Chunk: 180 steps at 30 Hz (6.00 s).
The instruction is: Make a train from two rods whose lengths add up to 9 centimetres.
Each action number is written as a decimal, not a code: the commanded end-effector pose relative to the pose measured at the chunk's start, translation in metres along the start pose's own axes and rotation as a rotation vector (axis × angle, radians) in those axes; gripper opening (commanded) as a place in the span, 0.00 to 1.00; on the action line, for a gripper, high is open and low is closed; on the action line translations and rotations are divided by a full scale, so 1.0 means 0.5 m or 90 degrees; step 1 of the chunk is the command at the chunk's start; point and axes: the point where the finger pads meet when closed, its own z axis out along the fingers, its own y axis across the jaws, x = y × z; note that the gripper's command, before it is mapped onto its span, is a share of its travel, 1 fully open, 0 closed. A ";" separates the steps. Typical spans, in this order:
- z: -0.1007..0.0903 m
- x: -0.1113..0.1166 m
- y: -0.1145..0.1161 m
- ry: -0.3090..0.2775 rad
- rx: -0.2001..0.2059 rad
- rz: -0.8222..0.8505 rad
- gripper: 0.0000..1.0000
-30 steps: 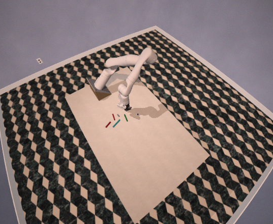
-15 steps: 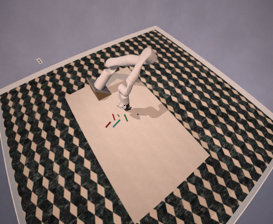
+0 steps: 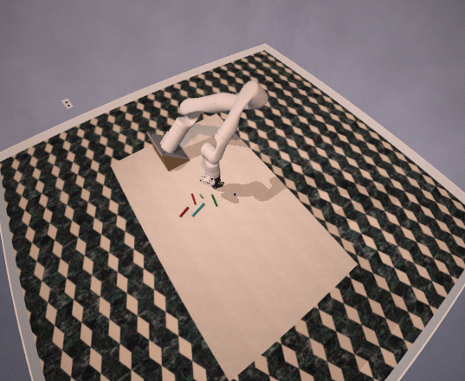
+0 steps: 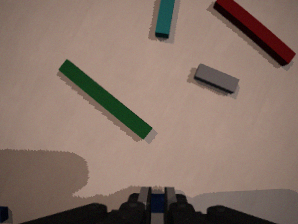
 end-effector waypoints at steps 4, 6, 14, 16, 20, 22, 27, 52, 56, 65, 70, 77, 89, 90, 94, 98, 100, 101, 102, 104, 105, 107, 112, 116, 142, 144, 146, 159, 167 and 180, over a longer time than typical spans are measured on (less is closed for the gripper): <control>0.000 0.001 -0.001 0.001 0.001 0.000 0.05; 0.003 0.001 -0.001 0.001 0.001 0.000 0.05; 0.017 0.001 -0.001 0.001 0.001 0.000 0.05; 0.020 0.001 -0.001 0.001 0.001 0.000 0.05; 0.022 0.001 -0.001 0.001 0.001 0.000 0.05; 0.023 0.001 -0.001 0.001 0.001 0.000 0.05; 0.023 0.001 -0.001 0.001 0.001 0.000 0.05; 0.023 0.001 -0.001 0.001 0.001 0.000 0.05; 0.023 0.001 -0.001 0.001 0.001 0.000 0.05; 0.023 0.001 -0.001 0.001 0.001 0.000 0.12; 0.023 0.001 -0.001 0.001 0.001 0.000 0.20; 0.023 0.001 -0.001 0.001 0.001 0.000 0.24; 0.018 0.001 -0.001 0.001 0.001 0.000 0.24; 0.014 0.001 -0.001 0.001 0.001 0.000 0.24; -0.011 0.001 -0.001 0.001 0.001 0.000 0.24; -0.050 0.001 -0.001 0.001 0.001 0.000 0.24; -0.073 0.001 0.000 0.001 0.001 0.000 0.24; -0.084 0.001 0.000 0.001 0.001 0.000 0.24; -0.095 0.001 0.000 0.001 0.001 0.000 0.24; -0.115 0.001 0.000 0.001 0.001 0.000 0.24; -0.115 0.001 0.000 0.001 0.001 0.000 0.24; -0.124 0.001 0.000 0.001 0.001 0.000 0.24; -0.153 0.001 0.000 0.001 0.001 0.000 0.24; -0.157 0.001 0.000 0.001 0.001 0.000 0.24; -0.156 0.002 -0.001 0.001 0.000 -0.005 1.00; -0.156 0.005 -0.002 0.001 0.000 -0.016 1.00; -0.154 0.009 -0.004 0.001 -0.001 -0.036 1.00; -0.137 0.067 -0.035 -0.001 -0.005 -0.274 1.00; -0.122 0.116 -0.064 0.000 -0.002 -0.476 1.00; -0.115 0.139 -0.080 0.001 0.001 -0.575 1.00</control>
